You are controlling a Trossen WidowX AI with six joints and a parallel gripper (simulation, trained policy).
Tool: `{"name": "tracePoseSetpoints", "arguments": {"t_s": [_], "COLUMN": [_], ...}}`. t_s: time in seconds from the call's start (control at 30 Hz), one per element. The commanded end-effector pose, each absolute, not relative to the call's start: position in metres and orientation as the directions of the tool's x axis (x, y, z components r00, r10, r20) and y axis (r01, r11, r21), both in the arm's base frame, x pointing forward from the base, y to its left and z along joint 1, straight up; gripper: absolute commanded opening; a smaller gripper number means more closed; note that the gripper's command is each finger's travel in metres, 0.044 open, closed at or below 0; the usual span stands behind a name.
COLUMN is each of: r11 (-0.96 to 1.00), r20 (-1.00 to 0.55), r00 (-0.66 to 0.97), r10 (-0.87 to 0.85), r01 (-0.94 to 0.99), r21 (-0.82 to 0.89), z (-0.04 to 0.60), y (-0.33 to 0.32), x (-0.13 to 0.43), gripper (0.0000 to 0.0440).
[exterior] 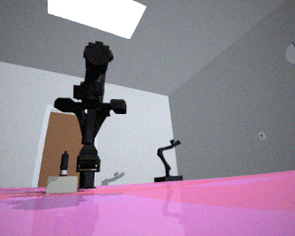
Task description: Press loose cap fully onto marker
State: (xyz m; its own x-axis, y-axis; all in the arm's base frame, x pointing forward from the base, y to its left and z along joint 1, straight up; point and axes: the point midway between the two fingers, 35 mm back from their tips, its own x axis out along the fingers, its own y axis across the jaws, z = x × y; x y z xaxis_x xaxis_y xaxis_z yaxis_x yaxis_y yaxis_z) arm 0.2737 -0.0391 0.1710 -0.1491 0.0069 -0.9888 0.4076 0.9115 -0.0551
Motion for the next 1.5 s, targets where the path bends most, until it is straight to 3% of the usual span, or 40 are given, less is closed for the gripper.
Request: {"name": "tracePoseSetpoints", "arguments": {"t_s": [0.0,0.83,1.47], "r11": [0.905,0.87,0.881], "r20": [-0.989,-0.989,-0.979], "r00": [-0.144,-0.136,-0.182], "r10": [0.017,0.051,0.091], "r01": [0.424,0.492,0.473], "r21": [-0.046,-0.023,-0.006], "z": [0.174,0.166,0.125], "y": [-0.052,-0.082,-0.082], "x": [0.266,0.24,0.229], "gripper": [0.0,0.0,0.0]}}
